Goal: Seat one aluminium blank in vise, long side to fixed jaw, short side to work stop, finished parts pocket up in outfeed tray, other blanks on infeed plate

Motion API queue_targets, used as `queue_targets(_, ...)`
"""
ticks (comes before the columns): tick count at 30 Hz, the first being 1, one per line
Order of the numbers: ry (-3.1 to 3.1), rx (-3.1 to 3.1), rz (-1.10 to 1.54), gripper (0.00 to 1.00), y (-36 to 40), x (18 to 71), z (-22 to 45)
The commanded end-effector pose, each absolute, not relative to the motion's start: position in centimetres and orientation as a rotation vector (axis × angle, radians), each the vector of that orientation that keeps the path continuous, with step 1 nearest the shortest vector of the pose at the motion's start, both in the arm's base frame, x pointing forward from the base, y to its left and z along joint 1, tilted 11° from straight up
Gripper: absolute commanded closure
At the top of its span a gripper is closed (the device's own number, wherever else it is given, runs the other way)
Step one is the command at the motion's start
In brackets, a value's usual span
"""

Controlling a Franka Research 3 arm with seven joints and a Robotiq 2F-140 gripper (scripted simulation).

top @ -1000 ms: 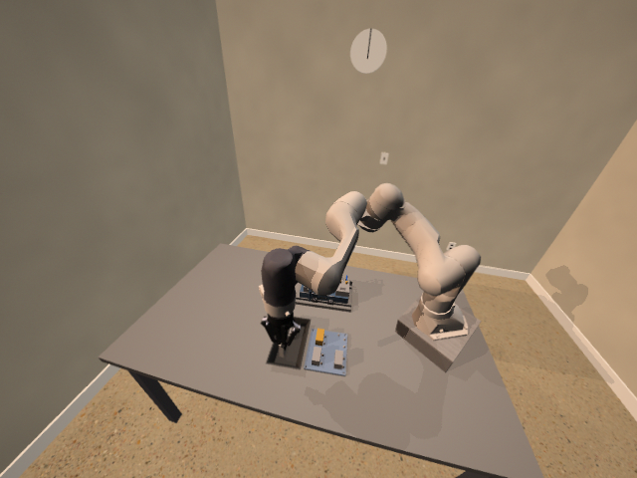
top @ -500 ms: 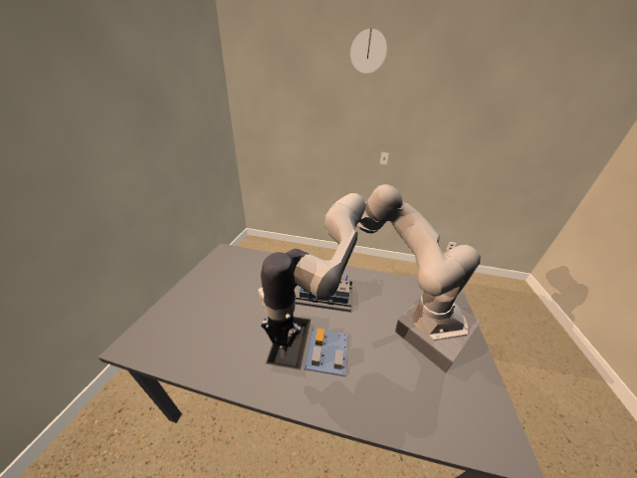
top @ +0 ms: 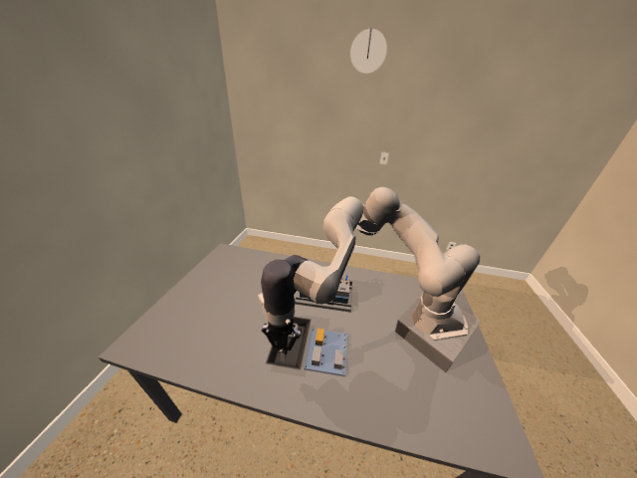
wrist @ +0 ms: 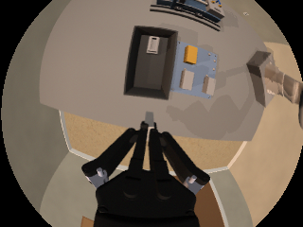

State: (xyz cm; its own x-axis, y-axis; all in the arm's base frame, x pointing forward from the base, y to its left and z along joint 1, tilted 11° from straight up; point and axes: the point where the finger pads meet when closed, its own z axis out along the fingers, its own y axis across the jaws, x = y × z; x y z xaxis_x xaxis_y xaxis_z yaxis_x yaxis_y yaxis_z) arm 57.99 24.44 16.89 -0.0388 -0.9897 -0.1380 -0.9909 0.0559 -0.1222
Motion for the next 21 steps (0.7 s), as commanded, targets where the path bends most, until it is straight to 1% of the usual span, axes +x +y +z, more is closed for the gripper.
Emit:
queue_targets(1,2.128,-2.042,0.009,1.0,24.8,58.2,16.2)
queue_targets(21,2.128,-2.042,0.009,1.0,25.1,58.5,14.2)
